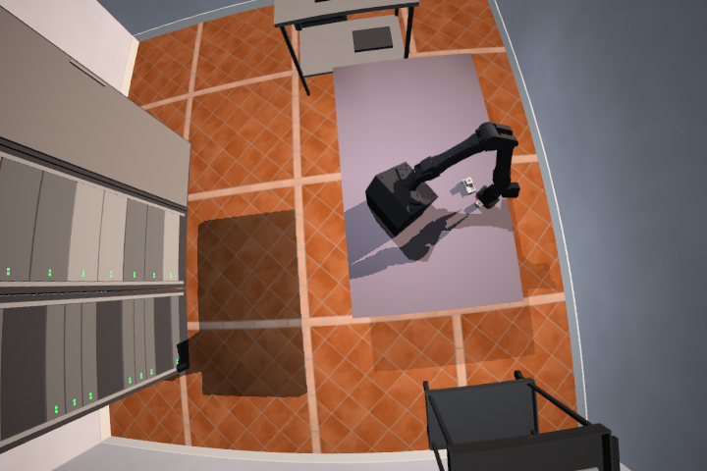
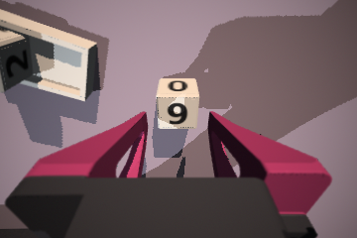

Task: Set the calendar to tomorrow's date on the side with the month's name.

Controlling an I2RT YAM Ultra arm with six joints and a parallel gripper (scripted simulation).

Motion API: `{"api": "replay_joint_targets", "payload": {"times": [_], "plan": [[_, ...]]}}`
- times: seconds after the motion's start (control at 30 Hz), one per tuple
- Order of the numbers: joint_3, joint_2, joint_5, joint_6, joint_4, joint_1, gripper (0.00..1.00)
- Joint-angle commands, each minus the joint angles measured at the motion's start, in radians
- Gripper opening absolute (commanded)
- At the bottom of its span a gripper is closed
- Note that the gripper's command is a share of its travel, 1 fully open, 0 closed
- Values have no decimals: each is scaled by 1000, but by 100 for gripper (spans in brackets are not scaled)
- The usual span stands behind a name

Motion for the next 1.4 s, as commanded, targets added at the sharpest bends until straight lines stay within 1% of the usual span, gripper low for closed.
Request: {"api": "replay_joint_targets", "payload": {"times": [0.0, 0.37, 0.47, 1.37], "plan": [[12, 20, 2, 5, 0, -5, 47], [-25, 17, -1, -3, 8, -16, 47], [-10, 17, -2, -5, 10, -17, 47], [-12, 17, -2, -5, 7, -17, 47]]}}
